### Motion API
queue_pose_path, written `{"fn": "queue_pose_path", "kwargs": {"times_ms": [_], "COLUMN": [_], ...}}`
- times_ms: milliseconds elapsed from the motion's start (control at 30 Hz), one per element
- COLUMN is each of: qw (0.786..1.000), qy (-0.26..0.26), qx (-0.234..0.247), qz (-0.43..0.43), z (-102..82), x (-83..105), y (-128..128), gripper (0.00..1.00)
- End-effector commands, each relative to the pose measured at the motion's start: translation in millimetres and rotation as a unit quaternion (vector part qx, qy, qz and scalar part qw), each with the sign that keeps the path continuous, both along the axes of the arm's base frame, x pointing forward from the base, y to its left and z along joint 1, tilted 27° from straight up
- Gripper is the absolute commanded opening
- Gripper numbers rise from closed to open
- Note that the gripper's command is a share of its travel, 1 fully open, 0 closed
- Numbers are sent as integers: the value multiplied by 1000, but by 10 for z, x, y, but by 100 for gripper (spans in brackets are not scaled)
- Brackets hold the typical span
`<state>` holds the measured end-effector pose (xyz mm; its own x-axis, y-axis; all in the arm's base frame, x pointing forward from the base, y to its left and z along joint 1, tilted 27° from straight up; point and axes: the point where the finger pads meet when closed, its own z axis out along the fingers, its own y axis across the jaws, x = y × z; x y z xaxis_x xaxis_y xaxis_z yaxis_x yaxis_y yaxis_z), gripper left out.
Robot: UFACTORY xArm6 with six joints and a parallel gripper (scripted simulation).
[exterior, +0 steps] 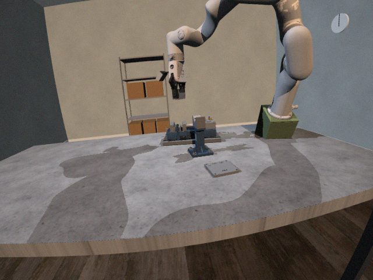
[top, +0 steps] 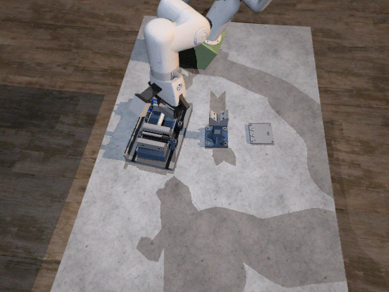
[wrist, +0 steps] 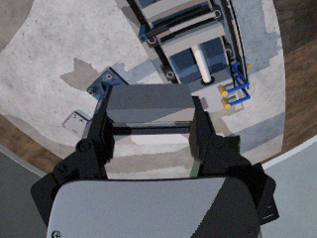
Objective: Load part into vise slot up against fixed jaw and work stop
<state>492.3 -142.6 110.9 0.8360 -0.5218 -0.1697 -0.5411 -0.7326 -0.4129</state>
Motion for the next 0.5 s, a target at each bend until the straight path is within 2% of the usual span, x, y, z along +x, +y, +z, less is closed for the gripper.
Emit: {"fn": "queue_pose_path", "kwargs": {"times_ms": [0,467], "qw": [999,992], "qy": [-19,-58], "qx": [-2,-10], "qz": [35,114], "z": [-56,-230], "x": [37,70], "y": [-145,-450], "gripper": [0,0]}}
